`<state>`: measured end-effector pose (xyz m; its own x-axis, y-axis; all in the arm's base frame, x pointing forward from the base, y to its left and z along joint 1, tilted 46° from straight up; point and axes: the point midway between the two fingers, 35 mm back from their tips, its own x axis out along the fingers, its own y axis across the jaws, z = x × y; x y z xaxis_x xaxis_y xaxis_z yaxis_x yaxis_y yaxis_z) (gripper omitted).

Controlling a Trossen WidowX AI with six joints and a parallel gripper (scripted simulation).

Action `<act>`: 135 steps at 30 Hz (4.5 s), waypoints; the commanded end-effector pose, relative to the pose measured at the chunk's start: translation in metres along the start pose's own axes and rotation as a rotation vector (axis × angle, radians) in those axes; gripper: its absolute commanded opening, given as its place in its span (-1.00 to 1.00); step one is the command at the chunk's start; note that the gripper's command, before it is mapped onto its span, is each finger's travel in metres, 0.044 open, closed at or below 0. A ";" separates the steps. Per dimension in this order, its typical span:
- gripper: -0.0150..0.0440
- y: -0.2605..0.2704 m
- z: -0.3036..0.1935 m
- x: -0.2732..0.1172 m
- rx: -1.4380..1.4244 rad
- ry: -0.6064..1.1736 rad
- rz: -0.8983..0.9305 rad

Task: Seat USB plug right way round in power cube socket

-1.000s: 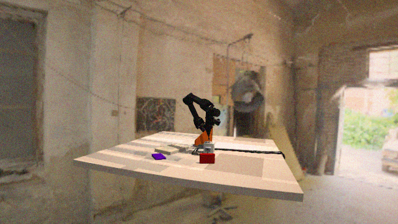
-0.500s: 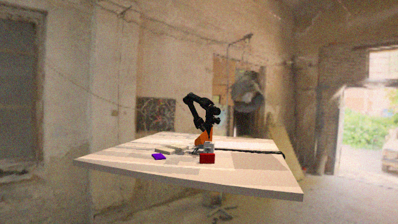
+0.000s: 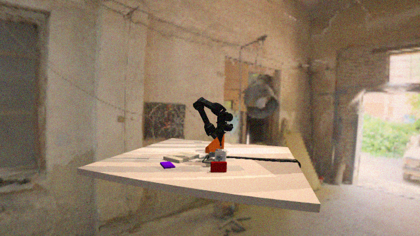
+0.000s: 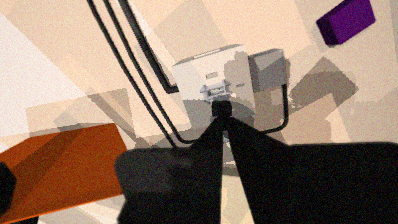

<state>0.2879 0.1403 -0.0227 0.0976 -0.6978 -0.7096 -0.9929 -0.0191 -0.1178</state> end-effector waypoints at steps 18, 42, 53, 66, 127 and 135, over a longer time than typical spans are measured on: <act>-0.49 0.000 0.000 0.001 0.562 0.001 0.001; -0.49 0.000 0.000 0.001 1.191 0.001 0.001; -0.49 0.000 0.000 0.001 1.479 0.002 0.001; -0.49 0.000 0.000 0.001 1.819 0.002 0.001; -0.49 0.000 0.000 0.001 2.923 0.002 0.004; -0.49 0.000 0.000 0.002 2.923 0.003 0.012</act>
<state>0.2879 0.1394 -0.0236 0.0984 -0.6965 -0.7107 0.9843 0.1733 -0.0335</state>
